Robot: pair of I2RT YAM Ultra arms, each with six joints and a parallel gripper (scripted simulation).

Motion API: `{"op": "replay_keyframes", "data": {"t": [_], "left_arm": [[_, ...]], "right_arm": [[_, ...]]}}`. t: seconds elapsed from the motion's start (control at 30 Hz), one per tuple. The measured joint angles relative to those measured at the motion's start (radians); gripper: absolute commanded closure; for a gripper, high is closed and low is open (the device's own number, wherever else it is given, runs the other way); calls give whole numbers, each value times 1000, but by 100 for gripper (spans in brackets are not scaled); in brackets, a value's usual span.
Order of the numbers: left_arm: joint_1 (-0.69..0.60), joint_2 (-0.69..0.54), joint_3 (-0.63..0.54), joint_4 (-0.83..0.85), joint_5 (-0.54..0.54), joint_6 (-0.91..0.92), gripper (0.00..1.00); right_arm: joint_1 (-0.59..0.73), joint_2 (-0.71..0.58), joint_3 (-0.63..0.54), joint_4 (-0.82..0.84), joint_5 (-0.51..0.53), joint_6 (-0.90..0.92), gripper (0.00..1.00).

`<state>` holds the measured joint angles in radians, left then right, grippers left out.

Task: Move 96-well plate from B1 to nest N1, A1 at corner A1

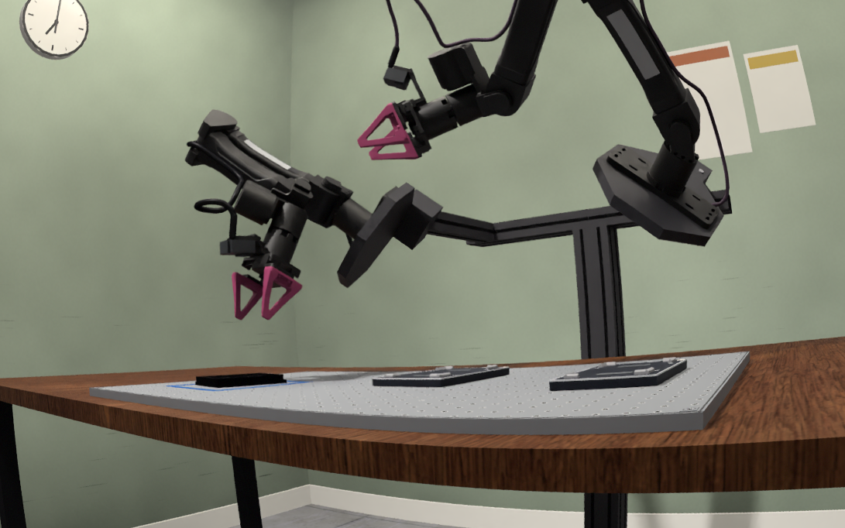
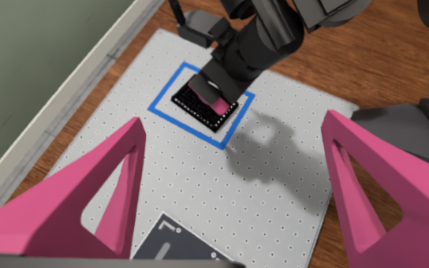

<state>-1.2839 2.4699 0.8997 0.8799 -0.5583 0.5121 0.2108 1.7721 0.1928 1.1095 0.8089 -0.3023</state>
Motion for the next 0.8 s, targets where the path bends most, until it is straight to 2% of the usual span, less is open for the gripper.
{"op": "replay_keyframes", "data": {"t": [0.8], "left_arm": [[0, -3, 0, 0, 0, -8, 0]], "right_arm": [[0, 6, 0, 44, -3, -10, 0]]}}
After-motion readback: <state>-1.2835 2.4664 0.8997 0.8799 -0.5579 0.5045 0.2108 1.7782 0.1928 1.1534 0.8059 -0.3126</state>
